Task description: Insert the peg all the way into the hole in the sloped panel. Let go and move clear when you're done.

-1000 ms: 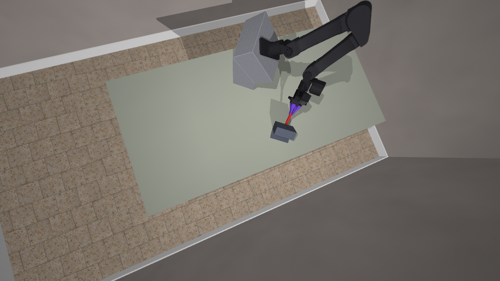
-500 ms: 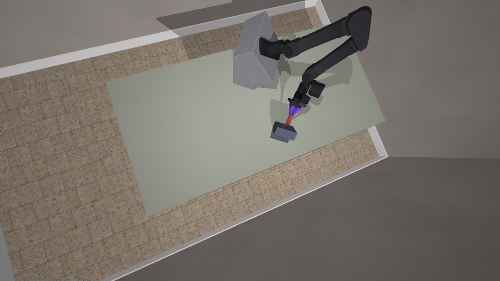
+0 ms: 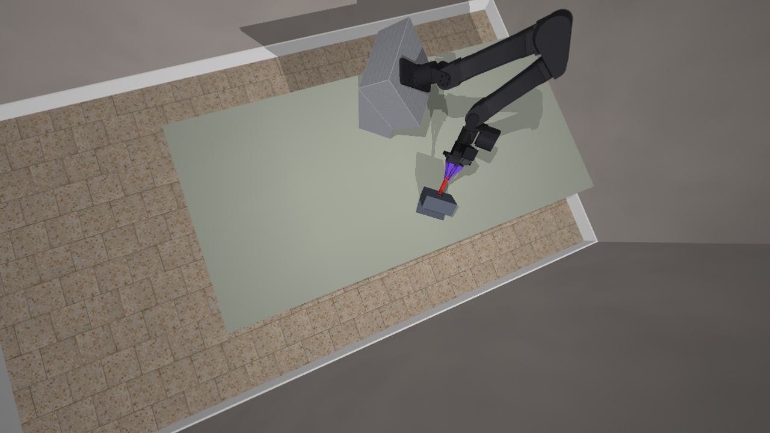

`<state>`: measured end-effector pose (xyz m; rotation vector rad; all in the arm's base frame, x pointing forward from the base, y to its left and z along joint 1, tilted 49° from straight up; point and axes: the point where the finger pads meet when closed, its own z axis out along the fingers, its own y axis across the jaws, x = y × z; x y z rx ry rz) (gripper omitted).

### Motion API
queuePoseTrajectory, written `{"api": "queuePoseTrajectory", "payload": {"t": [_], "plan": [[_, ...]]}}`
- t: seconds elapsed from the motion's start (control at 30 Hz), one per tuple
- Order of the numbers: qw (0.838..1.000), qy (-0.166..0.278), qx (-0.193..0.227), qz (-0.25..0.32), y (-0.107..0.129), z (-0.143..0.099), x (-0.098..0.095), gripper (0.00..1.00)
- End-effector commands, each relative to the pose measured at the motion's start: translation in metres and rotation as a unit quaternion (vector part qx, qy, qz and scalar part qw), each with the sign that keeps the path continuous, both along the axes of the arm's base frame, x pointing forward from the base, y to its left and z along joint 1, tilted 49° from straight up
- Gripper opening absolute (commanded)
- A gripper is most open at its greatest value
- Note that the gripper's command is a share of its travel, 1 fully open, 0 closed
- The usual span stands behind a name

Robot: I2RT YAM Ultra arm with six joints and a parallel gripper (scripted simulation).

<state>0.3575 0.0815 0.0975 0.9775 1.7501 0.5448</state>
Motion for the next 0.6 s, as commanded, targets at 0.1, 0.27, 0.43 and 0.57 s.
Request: {"api": "queuePoseTrajectory", "payload": {"t": [0.1, 0.27, 0.43, 0.57], "plan": [[1.0, -0.013, 0.003, -0.008, -0.001, 0.015, 0.004, 0.0], [1.0, -0.013, 0.003, -0.008, -0.001, 0.015, 0.002, 0.0], [1.0, -0.013, 0.003, -0.008, -0.001, 0.013, -0.003, 0.0], [1.0, -0.013, 0.003, -0.008, -0.002, 0.013, -0.007, 0.0]]}}
